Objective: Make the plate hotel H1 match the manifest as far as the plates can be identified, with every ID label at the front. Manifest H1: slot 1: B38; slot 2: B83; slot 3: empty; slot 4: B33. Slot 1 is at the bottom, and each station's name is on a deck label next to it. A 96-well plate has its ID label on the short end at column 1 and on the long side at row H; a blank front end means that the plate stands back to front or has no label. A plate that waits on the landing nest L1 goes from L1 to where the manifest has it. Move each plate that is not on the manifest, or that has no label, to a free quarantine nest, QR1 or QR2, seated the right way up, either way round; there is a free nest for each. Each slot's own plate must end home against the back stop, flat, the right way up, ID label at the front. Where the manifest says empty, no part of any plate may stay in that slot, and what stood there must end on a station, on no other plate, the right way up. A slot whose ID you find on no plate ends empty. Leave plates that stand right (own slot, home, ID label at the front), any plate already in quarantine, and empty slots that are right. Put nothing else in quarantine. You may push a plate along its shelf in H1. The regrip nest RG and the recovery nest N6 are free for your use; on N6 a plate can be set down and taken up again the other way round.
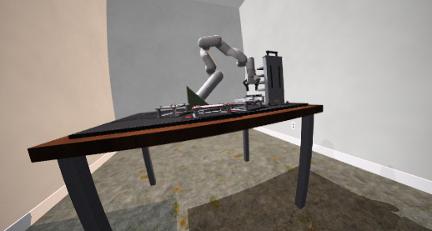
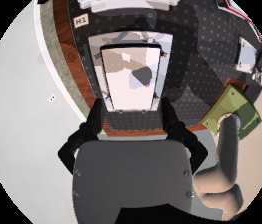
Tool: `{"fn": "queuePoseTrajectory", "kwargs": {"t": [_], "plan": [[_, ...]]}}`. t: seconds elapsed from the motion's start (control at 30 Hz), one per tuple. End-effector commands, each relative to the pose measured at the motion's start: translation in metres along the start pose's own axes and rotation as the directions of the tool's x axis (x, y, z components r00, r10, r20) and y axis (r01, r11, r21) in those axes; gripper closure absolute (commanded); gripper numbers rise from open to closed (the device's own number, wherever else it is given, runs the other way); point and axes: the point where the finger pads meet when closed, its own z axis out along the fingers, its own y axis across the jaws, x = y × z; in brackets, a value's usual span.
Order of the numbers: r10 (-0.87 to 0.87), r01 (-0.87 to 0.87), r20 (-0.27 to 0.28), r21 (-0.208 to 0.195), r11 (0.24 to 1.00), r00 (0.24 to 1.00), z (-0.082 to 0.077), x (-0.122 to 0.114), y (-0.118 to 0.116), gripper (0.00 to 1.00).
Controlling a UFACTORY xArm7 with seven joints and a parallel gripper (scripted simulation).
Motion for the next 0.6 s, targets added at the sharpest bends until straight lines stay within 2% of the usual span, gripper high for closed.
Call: {"fn": "queuePoseTrajectory", "kwargs": {"t": [0.0,0.33,0.57], "plan": [[0.000,0.000,-0.002,0.003,1.000,1.000,0.002,0.001,-0.001,0.00],[0.000,0.000,-0.002,0.003,1.000,1.000,0.019,0.001,-0.001,0.00],[0.000,0.000,-0.002,0.003,1.000,1.000,0.019,0.001,-0.001,0.00]]}}
